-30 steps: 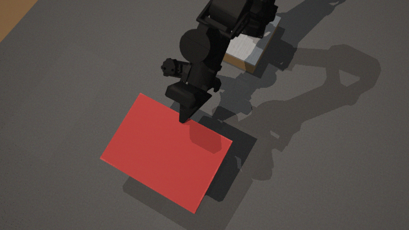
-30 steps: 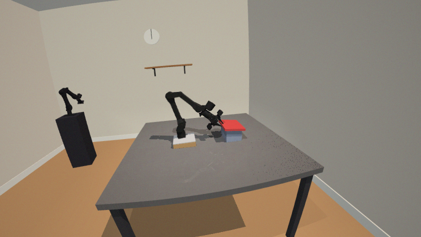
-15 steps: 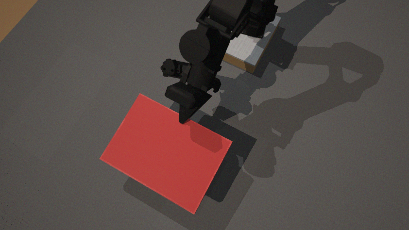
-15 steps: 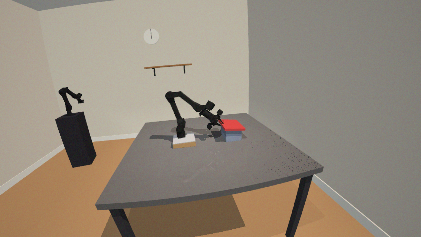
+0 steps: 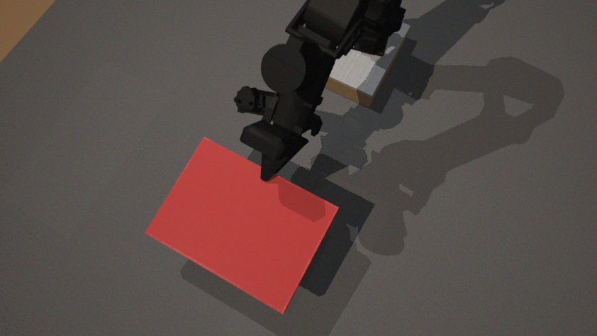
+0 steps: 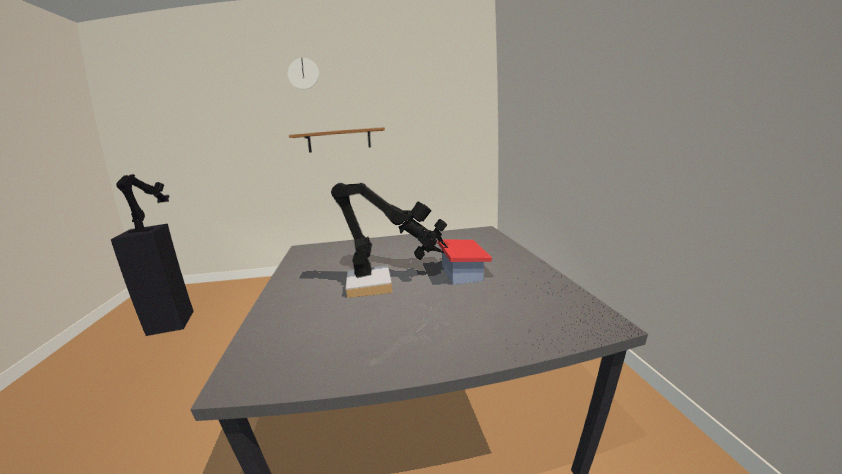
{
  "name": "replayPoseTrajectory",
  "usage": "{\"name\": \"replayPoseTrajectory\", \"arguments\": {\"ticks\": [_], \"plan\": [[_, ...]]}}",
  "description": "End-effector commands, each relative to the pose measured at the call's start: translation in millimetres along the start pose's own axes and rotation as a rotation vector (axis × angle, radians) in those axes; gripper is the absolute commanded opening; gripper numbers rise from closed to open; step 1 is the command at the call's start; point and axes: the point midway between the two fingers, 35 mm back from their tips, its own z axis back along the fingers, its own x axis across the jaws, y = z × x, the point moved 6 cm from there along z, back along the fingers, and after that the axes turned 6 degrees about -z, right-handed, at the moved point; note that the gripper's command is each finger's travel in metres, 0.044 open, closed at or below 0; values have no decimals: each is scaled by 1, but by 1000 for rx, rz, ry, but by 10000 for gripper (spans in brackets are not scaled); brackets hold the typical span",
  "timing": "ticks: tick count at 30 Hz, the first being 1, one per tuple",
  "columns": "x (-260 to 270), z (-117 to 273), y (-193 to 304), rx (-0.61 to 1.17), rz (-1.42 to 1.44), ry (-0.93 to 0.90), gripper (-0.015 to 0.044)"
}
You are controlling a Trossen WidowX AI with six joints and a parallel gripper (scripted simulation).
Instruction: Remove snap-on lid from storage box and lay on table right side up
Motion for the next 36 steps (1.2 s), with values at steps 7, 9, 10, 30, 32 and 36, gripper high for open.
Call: {"name": "replayPoseTrajectory", "arguments": {"ticks": [7, 9, 10, 30, 32, 36], "plan": [[1, -1, 0, 0, 0, 0, 0], [1, -1, 0, 0, 0, 0, 0], [1, -1, 0, 0, 0, 0, 0], [22, 14, 2, -3, -3, 2, 0], [24, 15, 3, -3, -3, 2, 0], [29, 17, 3, -3, -3, 2, 0]]}}
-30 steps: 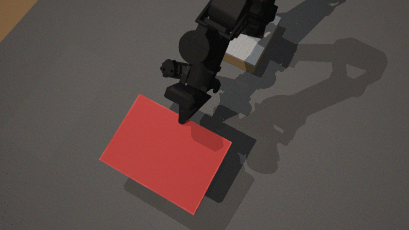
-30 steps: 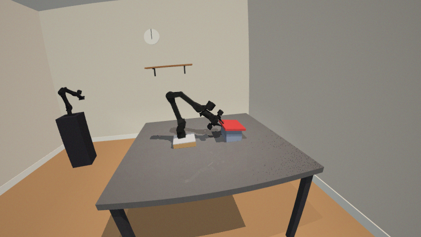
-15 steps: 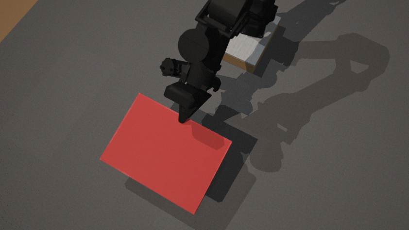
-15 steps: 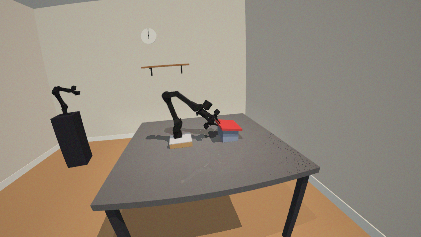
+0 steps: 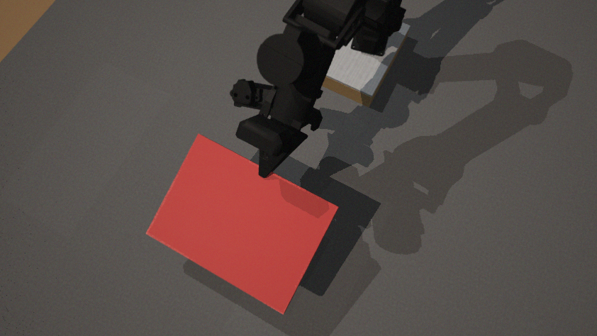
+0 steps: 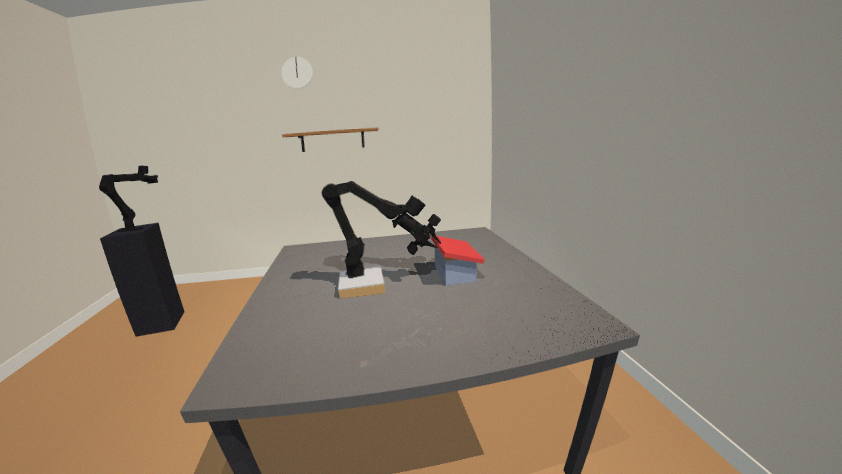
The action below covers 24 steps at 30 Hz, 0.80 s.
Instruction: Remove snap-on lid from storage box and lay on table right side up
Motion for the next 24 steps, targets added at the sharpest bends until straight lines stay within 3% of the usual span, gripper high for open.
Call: {"name": "replayPoseTrajectory", "arguments": {"ticks": [1, 24], "plan": [[9, 4, 1, -1, -3, -10, 0], [42, 12, 4, -1, -3, -11, 0]]}}
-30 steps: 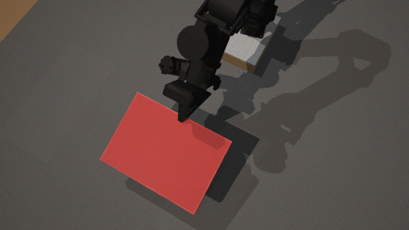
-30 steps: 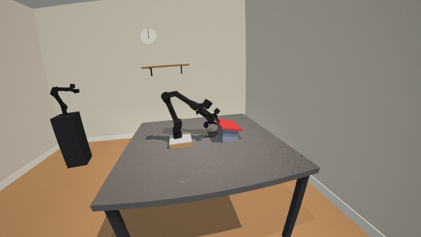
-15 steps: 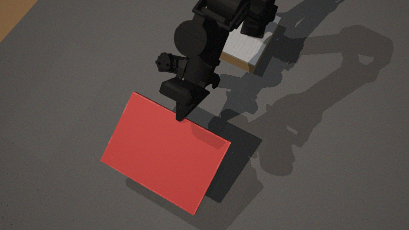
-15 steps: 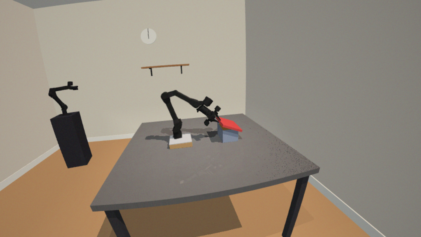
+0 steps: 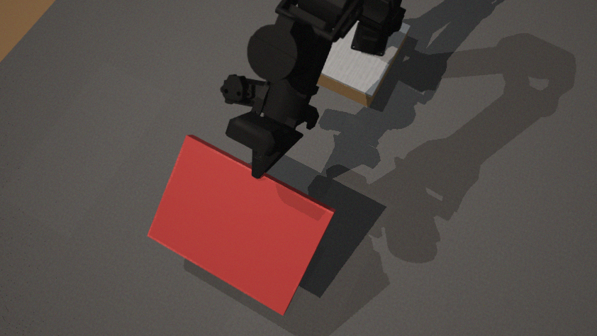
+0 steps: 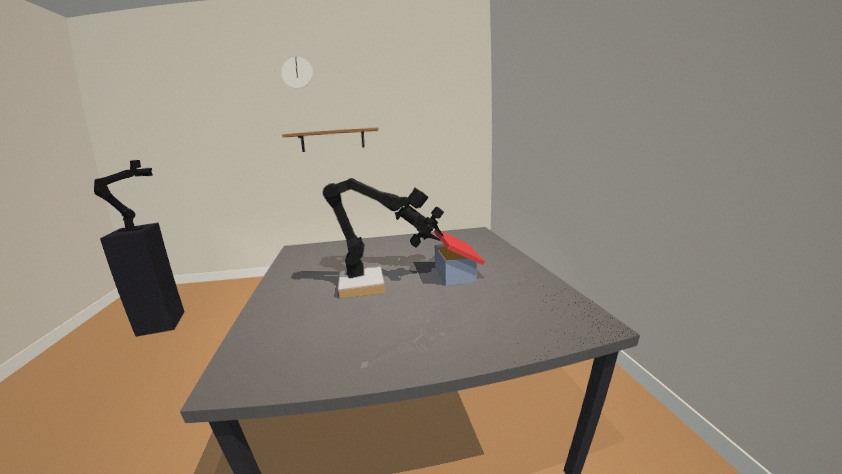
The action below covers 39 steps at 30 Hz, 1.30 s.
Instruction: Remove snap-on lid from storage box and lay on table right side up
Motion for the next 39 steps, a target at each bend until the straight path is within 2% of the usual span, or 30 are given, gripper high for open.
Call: {"name": "replayPoseTrajectory", "arguments": {"ticks": [1, 39], "plan": [[11, 2, 1, -1, -3, -10, 0], [58, 24, 6, -1, -3, -11, 0]]}}
